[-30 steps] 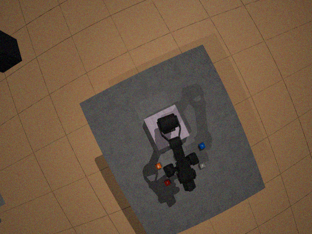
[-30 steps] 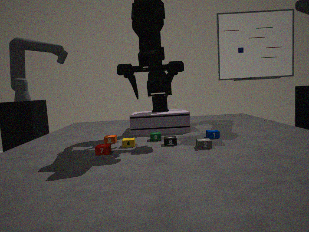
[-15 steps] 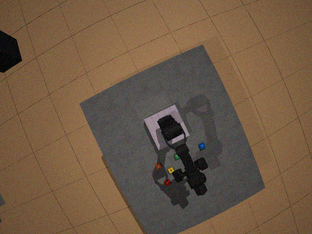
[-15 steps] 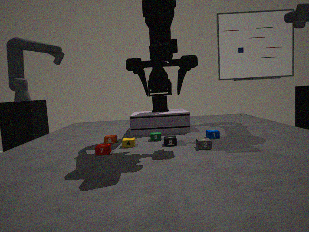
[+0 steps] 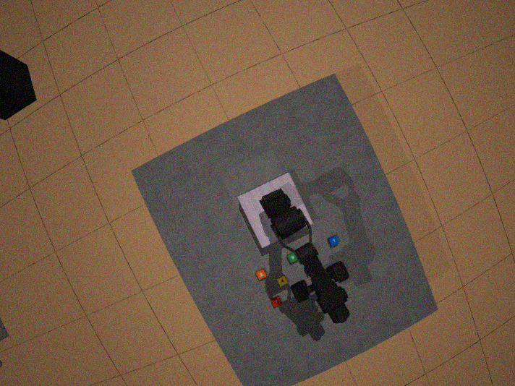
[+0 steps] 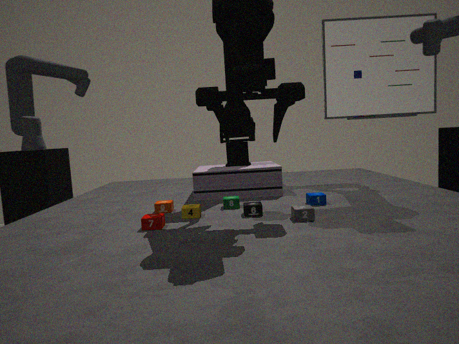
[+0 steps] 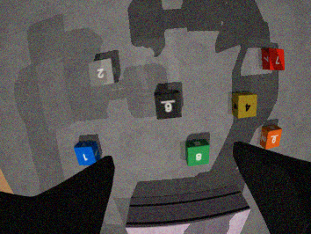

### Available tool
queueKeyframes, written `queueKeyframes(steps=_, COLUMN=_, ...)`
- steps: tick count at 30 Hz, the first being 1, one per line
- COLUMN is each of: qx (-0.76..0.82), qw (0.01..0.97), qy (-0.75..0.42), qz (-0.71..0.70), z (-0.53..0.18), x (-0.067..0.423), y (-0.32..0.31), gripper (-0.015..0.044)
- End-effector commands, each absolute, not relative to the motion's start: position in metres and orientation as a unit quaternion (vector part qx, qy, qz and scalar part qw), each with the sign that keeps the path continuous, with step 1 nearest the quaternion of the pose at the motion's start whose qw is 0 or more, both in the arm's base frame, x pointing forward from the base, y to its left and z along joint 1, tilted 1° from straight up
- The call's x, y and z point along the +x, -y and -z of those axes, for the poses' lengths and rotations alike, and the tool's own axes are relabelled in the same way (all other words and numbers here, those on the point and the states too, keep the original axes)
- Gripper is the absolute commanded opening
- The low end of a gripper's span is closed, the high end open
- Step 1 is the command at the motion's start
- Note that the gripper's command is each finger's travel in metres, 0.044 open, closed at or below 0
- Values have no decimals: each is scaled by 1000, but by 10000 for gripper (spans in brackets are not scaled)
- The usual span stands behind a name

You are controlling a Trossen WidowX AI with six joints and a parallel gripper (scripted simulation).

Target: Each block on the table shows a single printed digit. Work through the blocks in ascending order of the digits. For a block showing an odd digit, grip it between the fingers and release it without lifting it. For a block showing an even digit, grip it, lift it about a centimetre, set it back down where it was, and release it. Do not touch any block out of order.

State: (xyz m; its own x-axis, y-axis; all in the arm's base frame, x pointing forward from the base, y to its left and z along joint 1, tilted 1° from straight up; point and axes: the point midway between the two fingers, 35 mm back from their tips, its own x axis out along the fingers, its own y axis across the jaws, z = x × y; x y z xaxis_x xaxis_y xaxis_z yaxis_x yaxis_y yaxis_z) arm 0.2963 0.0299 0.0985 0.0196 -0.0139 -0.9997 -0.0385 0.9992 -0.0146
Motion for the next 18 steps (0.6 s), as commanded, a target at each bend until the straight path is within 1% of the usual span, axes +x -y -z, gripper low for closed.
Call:
queueKeyframes(steps=1, qx=-17, qw=710, qy=-704, qz=-7, z=-96, x=296, y=-30, gripper=400)
queueKeyframes(steps=7, qx=-16, qw=710, qy=-704, qz=-7, z=-96, x=293, y=-39, gripper=400)
queueKeyframes(steps=11, qx=-15, qw=710, qy=-704, qz=-9, z=-96, x=272, y=-90, gripper=400)
queueKeyframes(steps=15, qx=-13, qw=709, qy=-705, qz=-10, z=-95, x=241, y=-137, gripper=400)
queueKeyframes(steps=18, qx=-13, qw=708, qy=-706, qz=-10, z=-95, x=228, y=-152, gripper=400)
